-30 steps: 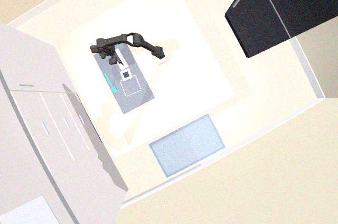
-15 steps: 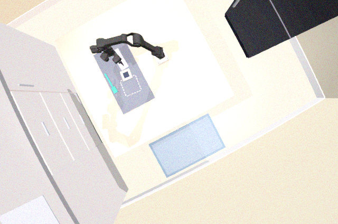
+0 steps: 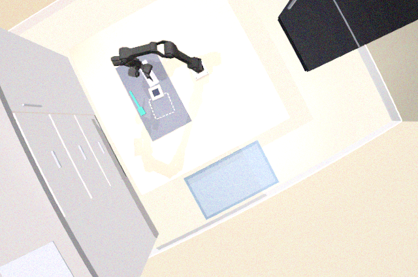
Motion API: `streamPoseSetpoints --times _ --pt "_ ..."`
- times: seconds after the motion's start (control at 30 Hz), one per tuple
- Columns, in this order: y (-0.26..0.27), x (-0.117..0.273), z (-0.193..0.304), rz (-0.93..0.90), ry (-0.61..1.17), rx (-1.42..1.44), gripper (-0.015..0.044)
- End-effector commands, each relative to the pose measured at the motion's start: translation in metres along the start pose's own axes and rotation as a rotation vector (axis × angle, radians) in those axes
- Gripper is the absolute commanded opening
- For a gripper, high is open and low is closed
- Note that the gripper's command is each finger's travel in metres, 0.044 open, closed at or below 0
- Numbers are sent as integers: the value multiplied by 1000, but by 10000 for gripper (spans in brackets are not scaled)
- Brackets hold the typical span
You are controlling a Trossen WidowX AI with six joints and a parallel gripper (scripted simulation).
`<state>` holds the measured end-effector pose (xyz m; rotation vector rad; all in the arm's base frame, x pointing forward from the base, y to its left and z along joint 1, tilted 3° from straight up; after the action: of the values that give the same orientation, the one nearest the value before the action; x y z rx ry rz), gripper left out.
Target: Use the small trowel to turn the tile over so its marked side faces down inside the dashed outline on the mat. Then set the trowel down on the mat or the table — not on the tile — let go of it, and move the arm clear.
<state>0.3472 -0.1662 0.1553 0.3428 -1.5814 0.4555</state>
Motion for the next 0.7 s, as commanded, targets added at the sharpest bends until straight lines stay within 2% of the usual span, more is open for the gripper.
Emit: streamPoseSetpoints --times 0.0,0.67 --pt "0 1 -1 2 -2 129 270" --pt "-1 1 -1 2 -1 820 270"
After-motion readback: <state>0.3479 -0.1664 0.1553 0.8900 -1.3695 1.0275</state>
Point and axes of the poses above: the point midway between the two fingers, 35 mm back from their tips, its own x axis back along the fingers, its own y axis across the jaws, z = x × y, the point moved 1 cm from there along x, back along the fingers, and after that the axes turned 11 degrees about -x, right-handed, at the moved point
